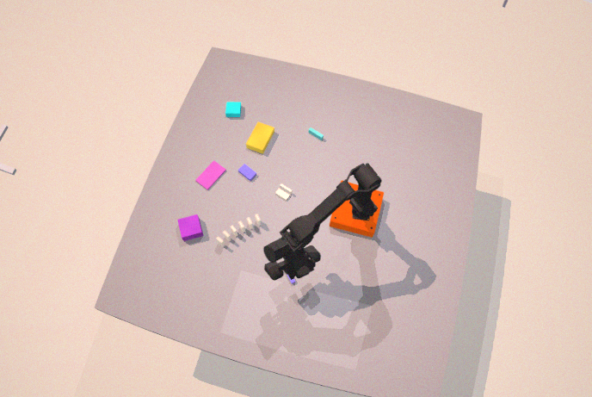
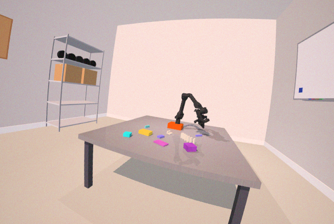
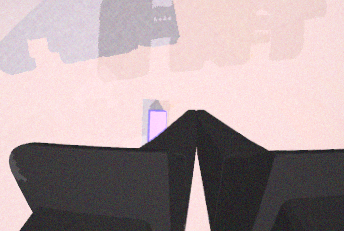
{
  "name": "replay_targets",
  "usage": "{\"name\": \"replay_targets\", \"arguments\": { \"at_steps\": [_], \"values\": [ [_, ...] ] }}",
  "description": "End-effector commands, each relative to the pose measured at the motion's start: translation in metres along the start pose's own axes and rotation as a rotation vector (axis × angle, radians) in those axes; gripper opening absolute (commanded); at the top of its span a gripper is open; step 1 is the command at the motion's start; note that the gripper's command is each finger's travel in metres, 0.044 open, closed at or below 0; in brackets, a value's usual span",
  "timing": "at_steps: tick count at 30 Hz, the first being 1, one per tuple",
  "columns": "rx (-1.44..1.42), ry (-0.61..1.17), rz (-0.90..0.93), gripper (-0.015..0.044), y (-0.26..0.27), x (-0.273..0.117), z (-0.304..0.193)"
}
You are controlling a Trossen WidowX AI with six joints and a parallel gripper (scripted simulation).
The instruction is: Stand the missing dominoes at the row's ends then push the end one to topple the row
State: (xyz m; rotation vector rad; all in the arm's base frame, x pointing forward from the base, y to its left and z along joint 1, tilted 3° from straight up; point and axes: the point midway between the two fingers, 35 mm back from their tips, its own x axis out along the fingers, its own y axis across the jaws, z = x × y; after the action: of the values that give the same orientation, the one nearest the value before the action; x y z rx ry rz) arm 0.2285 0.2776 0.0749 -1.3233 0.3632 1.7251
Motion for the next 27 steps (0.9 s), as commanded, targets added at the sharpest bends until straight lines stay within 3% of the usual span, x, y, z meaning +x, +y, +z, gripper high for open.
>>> {"name": "replay_targets", "arguments": {
  "at_steps": [1, 9, 15, 27],
  "values": [
    [0.212, 0.114, -0.008, 0.0, 0.007, -0.022, -0.063],
    [0.684, 0.333, -0.001, 0.0, 0.062, -0.079, -0.182],
    [1.044, 0.461, 0.034, 0.0, 0.134, -0.124, -0.241],
    [1.132, 0.487, 0.047, 0.0, 0.154, -0.134, -0.25]
  ]
}}
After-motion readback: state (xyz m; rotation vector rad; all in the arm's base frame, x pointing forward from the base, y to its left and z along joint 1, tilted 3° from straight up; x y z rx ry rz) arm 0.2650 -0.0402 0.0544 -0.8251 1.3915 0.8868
